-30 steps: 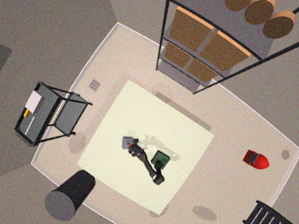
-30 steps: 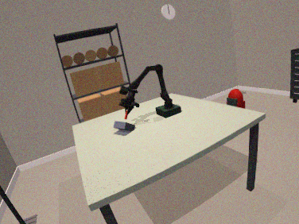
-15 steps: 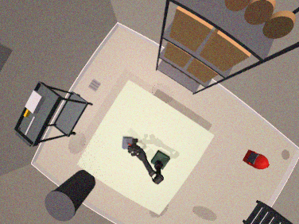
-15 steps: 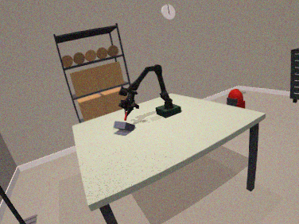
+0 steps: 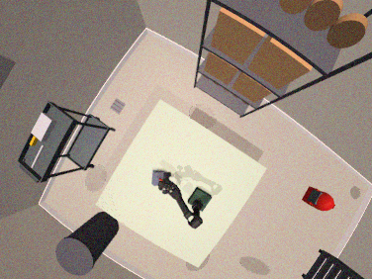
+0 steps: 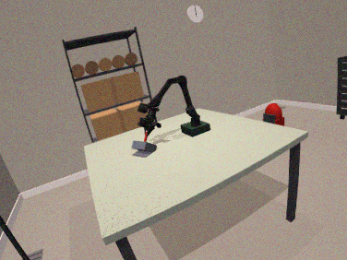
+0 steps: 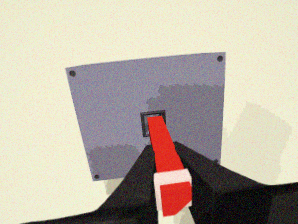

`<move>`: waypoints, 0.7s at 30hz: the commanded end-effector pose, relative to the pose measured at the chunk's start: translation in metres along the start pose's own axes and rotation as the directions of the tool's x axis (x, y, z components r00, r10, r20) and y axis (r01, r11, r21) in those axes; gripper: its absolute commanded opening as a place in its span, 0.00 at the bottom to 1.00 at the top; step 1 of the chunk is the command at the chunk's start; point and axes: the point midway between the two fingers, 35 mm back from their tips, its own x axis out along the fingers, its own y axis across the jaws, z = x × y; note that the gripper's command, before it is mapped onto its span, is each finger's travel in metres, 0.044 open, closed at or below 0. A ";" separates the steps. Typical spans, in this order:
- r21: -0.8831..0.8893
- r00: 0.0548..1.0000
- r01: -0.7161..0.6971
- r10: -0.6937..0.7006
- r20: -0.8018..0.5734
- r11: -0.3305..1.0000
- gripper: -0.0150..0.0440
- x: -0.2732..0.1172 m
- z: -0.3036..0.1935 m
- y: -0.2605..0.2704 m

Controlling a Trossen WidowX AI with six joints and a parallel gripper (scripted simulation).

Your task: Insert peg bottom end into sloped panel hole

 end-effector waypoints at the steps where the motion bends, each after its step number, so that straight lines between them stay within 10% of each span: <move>1: 0.000 1.000 0.002 -0.002 0.002 1.000 0.25 -0.001 0.001 0.000; 21: 0.000 1.000 0.002 -0.002 0.001 1.000 0.25 -0.001 -0.003 0.001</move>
